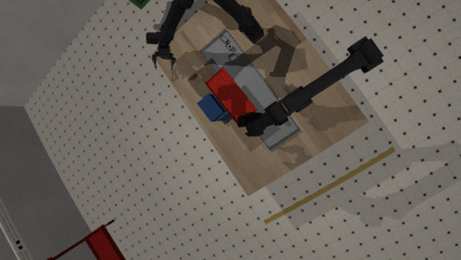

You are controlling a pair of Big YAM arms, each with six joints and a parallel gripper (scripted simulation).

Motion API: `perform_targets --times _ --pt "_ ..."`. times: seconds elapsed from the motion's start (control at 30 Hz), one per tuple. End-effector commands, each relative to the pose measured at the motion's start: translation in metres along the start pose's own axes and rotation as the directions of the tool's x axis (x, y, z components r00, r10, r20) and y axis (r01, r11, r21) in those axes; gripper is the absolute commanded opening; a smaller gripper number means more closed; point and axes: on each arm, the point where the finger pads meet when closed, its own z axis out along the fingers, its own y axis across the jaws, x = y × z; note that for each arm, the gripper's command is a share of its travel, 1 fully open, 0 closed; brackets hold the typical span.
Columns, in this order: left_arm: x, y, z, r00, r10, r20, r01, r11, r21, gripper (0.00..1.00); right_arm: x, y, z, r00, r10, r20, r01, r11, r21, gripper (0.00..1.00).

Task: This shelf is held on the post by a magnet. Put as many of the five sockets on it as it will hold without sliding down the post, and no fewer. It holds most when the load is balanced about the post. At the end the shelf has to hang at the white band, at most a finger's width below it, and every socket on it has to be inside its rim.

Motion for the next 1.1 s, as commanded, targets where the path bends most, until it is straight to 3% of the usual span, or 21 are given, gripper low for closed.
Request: perform_targets --times 0.0,0.23,0.3,0.53,0.8,0.87,1.07 --pt "0.052 -0.003 0.008 0.947 -0.265 -0.18 0.263 0.964 -0.035 0.56 -0.075 -0.025 0.019 0.999 0.035 0.036 -0.034 0.999 -0.007 1.0" --pt "0.099 0.0 -0.002 0.817 -0.47 -0.334 0.433 0.882 -0.183 0.56 -0.147 -0.029 0.041 0.997 0.062 0.053 -0.06 0.998 -0.029 1.0" --pt "0.099 0.0 -0.002 0.817 -0.47 -0.334 0.433 0.882 -0.183 0.56 -0.147 -0.029 0.041 0.997 0.062 0.053 -0.06 0.998 -0.029 1.0" --pt "0.159 -0.003 -0.011 0.593 -0.694 -0.408 0.559 0.72 -0.412 0.56 -0.232 -0.024 0.056 0.99 0.115 0.08 -0.112 0.992 -0.053 1.0" --pt "0.187 0.006 -0.018 0.39 -0.876 -0.283 0.634 0.479 -0.607 0.56 -0.313 -0.014 0.061 0.979 0.168 0.113 -0.16 0.984 -0.073 1.0" --pt "0.187 0.006 -0.018 0.39 -0.876 -0.283 0.634 0.479 -0.607 0.56 -0.313 -0.014 0.061 0.979 0.168 0.113 -0.16 0.984 -0.073 1.0" --pt "0.211 0.008 -0.016 0.201 -0.973 -0.11 0.67 0.218 -0.71 0.56 -0.382 0.001 0.056 0.964 0.225 0.143 -0.212 0.972 -0.097 1.0"
